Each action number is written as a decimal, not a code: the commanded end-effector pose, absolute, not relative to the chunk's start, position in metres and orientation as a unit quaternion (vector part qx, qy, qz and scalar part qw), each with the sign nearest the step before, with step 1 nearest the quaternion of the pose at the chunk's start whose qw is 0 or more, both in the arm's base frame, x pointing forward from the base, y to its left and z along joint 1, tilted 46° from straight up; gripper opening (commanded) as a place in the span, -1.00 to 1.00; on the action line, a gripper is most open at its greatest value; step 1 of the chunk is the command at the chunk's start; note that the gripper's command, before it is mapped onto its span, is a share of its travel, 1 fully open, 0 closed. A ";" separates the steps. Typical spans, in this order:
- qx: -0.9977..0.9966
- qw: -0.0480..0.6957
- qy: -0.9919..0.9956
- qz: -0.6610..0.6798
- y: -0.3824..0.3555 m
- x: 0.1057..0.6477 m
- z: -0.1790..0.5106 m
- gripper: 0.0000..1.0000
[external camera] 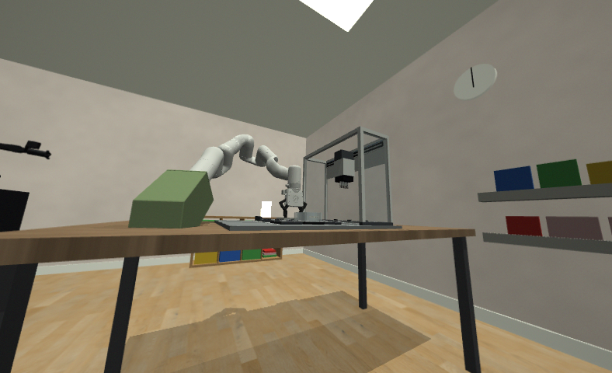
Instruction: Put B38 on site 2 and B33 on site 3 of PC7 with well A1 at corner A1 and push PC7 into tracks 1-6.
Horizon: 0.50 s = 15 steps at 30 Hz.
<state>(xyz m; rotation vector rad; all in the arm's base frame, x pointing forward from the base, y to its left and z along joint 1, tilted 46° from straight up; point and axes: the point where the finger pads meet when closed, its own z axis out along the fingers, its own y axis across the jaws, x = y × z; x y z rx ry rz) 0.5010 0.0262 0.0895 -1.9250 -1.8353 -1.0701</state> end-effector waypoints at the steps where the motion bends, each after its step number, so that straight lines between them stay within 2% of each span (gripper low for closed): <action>1: -0.665 0.136 -0.634 -0.370 0.026 0.502 0.090 1.00; 15: -0.665 0.136 -0.634 -0.370 0.032 0.505 0.084 1.00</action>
